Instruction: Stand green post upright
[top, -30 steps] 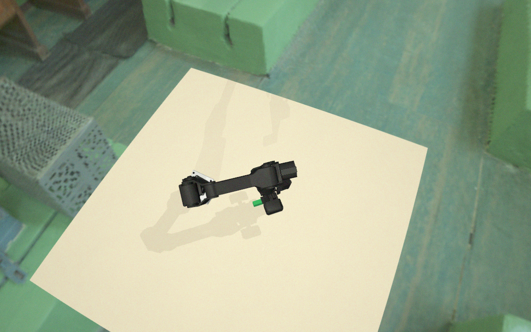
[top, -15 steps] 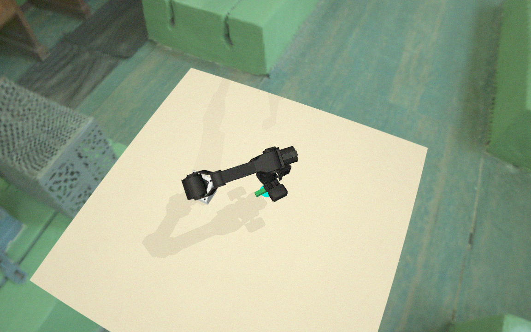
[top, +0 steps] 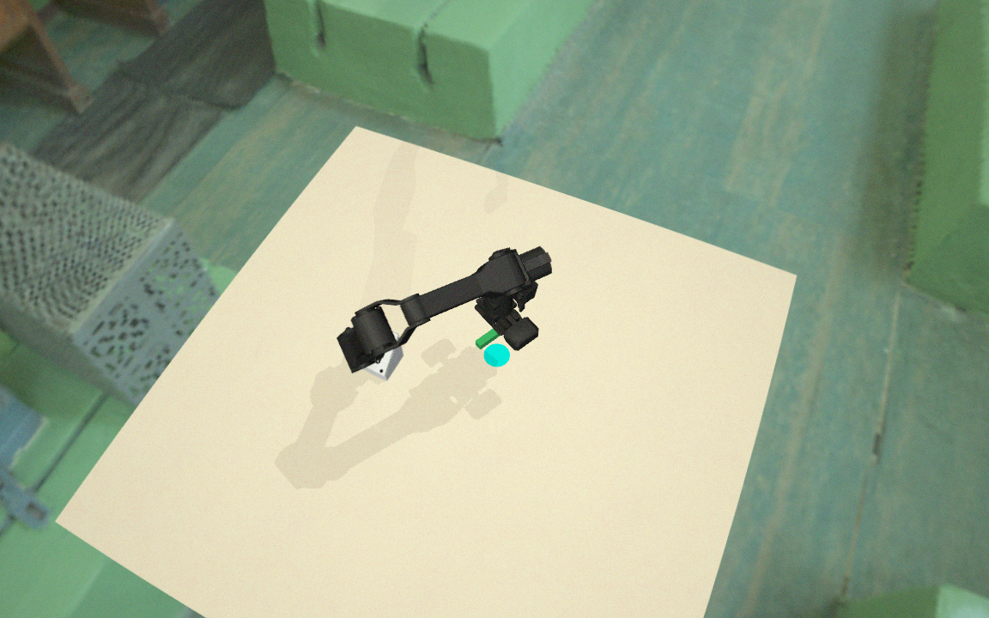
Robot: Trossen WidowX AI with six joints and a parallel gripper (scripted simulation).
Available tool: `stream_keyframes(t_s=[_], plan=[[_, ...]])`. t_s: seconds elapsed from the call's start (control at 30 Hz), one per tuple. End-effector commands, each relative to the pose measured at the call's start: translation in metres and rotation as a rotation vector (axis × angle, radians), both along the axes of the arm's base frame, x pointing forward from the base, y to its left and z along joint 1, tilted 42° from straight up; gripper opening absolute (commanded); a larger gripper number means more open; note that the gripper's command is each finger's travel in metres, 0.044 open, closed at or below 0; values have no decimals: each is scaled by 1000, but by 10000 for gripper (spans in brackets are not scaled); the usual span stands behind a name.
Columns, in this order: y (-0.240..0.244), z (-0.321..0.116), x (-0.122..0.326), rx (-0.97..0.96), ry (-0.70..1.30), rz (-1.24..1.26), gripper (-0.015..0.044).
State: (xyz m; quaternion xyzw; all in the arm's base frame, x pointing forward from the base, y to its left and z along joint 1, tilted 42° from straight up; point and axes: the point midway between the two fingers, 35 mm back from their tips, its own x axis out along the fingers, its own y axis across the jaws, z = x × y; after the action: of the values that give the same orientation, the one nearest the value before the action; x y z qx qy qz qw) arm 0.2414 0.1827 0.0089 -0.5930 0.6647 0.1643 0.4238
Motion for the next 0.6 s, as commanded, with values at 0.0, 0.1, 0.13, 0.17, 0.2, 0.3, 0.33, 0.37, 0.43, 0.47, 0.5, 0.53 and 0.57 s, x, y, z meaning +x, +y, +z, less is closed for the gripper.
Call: stream_keyframes(t_s=[0.0, 0.1, 0.13, 0.17, 0.2, 0.3, 0.33, 0.37, 0.43, 0.47, 0.5, 0.53, 0.57], plan=[[7, -9, -8, -5, 33, 32, 22], [11, -13, -12, -10, 50, 52, 22], [12, -13, -13, -11, 51, 53, 22], [12, -13, -13, -9, 52, 53, 22], [11, -13, -13, -6, 52, 51, 22], [10, -15, -13, 14, 58, 44, 22], [10, -16, -13, 21, 60, 42, 22], [9, -16, -13, 28, 61, 39, 22], [9, -17, -13, 42, 65, 34, 22], [8, -18, -13, 49, 66, 32, 22], [8, -18, -14, 56, 68, 30, 22], [8, -19, -14, 64, 70, 28, 22], [7, -19, -14, 71, 71, 25, 22]])
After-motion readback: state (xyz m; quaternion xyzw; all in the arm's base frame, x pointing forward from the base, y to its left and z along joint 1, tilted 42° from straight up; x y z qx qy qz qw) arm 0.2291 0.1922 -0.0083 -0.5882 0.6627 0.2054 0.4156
